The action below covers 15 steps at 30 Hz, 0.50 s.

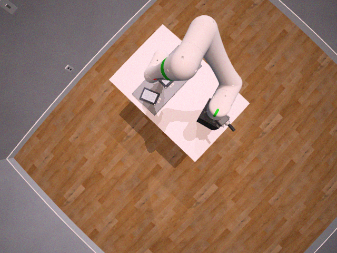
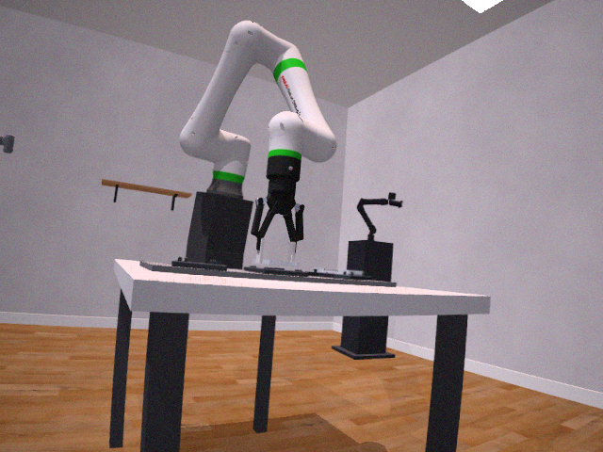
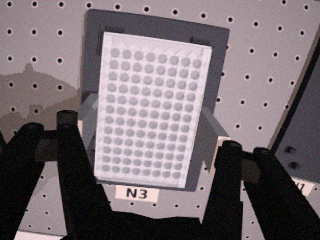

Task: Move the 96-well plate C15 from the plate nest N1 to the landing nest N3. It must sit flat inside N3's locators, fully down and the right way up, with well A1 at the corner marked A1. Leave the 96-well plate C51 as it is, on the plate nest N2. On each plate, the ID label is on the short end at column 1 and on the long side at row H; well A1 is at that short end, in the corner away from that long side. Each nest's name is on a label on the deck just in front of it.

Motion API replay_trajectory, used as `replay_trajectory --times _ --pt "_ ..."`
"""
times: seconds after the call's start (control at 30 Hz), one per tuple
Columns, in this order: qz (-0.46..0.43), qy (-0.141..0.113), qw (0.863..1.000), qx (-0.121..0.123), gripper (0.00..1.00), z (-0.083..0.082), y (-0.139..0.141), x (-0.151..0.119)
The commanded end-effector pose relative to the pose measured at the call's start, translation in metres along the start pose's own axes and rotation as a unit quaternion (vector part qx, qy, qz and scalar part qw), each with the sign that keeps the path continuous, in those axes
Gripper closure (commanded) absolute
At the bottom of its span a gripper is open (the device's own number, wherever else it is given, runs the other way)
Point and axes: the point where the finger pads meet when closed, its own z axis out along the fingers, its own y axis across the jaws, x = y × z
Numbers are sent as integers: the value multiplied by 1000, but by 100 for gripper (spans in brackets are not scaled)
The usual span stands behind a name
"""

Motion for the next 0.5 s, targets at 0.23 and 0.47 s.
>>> replay_trajectory --times 0.23,0.47 --pt "0 0 1000 0 100 6 0 0" --pt "0 0 1000 0 100 8 0 0"
